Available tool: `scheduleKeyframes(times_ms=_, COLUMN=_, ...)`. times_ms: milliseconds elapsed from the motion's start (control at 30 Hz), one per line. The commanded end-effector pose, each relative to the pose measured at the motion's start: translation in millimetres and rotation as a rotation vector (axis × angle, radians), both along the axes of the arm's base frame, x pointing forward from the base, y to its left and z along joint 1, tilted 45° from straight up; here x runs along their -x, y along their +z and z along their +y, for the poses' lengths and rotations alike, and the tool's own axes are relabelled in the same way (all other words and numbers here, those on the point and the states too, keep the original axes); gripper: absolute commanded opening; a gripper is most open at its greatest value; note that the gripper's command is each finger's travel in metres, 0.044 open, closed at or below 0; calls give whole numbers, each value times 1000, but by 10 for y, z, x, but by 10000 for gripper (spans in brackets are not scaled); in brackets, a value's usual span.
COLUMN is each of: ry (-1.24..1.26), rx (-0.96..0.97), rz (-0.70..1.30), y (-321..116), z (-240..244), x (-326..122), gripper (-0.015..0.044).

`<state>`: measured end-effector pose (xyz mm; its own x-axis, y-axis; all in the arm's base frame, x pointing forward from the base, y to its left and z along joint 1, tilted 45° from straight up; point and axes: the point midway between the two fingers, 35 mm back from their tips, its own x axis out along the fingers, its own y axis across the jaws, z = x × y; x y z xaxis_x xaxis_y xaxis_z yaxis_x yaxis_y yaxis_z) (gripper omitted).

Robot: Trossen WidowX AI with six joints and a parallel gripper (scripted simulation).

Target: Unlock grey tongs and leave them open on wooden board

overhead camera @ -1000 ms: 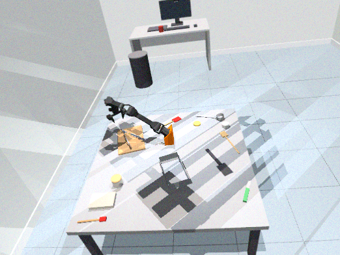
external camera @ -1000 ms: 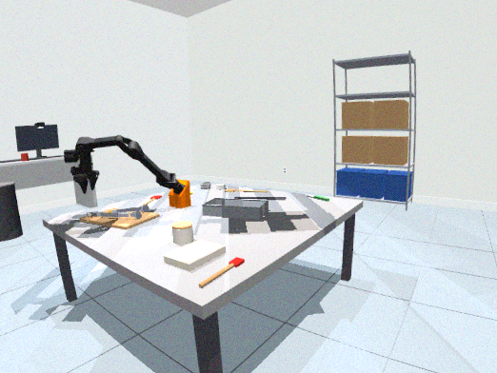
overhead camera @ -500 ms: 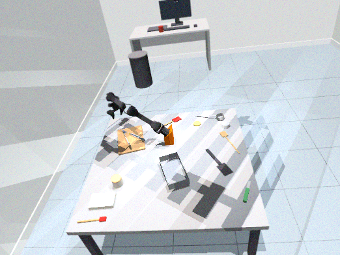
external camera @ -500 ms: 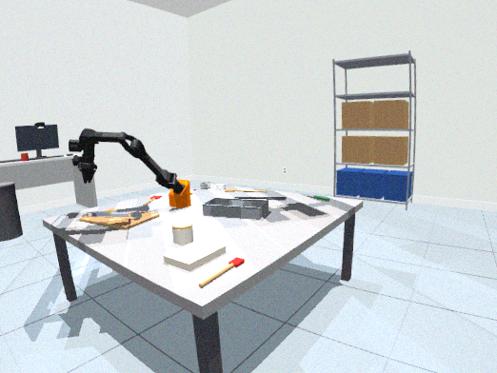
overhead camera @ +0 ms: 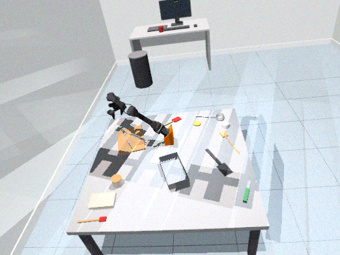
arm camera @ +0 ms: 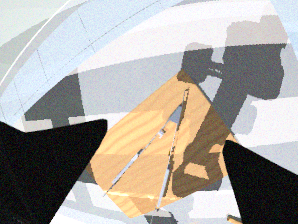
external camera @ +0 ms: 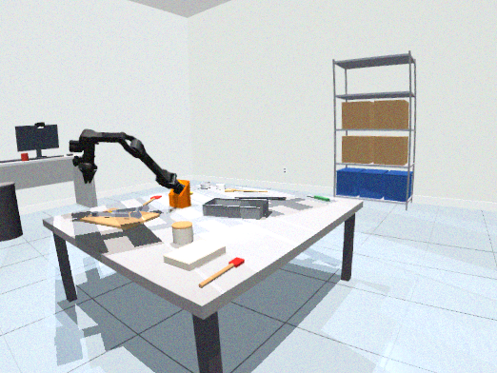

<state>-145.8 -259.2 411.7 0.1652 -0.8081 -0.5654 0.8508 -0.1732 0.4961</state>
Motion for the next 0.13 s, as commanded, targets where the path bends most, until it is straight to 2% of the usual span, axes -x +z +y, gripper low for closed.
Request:
scheduleKeyframes(times_ms=0, ry=5, rx=0, rz=-1, y=-6, z=2, x=-6, gripper=440)
scheduleKeyframes(times_ms=100, ry=5, rx=0, rz=-1, y=-6, z=2, x=-6, gripper=440)
